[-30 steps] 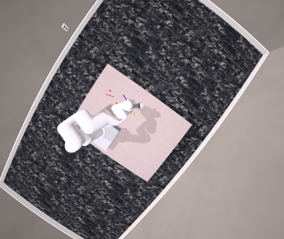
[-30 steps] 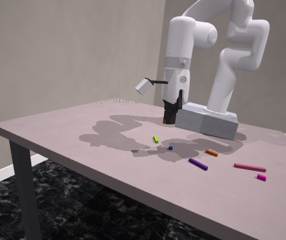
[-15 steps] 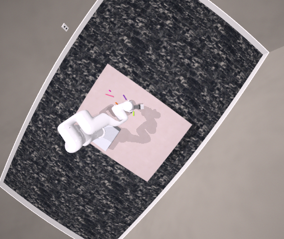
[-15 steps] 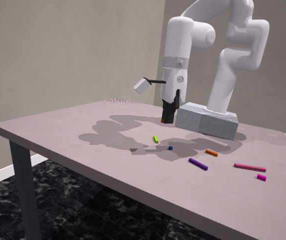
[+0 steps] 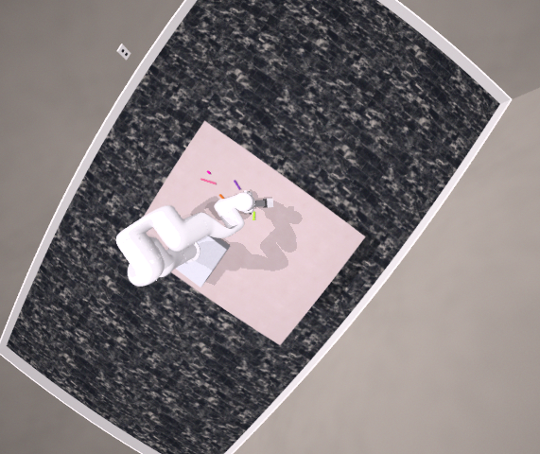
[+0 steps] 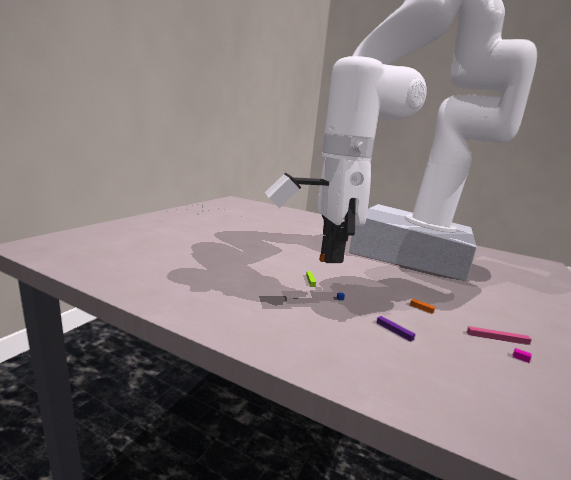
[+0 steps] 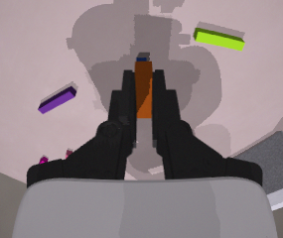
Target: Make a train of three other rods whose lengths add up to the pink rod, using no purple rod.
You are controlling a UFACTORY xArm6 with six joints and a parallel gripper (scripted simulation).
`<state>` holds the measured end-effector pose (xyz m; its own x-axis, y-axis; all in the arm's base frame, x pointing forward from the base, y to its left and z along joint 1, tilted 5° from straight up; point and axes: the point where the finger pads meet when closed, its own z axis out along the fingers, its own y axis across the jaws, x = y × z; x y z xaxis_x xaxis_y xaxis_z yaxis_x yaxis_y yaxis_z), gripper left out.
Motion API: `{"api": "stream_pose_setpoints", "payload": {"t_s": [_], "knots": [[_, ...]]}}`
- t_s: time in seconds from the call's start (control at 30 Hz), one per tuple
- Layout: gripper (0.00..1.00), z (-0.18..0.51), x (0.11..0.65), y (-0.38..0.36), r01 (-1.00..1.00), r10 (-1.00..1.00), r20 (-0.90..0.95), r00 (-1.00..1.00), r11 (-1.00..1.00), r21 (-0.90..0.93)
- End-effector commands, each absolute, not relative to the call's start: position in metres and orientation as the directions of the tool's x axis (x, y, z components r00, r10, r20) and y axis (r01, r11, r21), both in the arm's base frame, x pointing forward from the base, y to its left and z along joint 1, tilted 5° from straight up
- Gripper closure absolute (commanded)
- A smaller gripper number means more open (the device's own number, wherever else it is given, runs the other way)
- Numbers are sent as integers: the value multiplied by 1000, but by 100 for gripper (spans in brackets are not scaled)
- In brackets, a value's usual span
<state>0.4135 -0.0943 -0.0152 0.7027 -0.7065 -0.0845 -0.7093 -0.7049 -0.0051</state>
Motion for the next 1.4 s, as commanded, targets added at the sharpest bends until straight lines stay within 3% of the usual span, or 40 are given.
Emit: {"api": "stream_pose_setpoints", "payload": {"t_s": [0.0, 0.33, 1.37], "knots": [[96, -35, 415, -93, -709, -707, -81, 703, -705, -8], [96, -69, 413, -91, -709, -707, -81, 703, -705, -8], [96, -73, 413, -91, -709, -707, -81, 703, -705, -8]]}}
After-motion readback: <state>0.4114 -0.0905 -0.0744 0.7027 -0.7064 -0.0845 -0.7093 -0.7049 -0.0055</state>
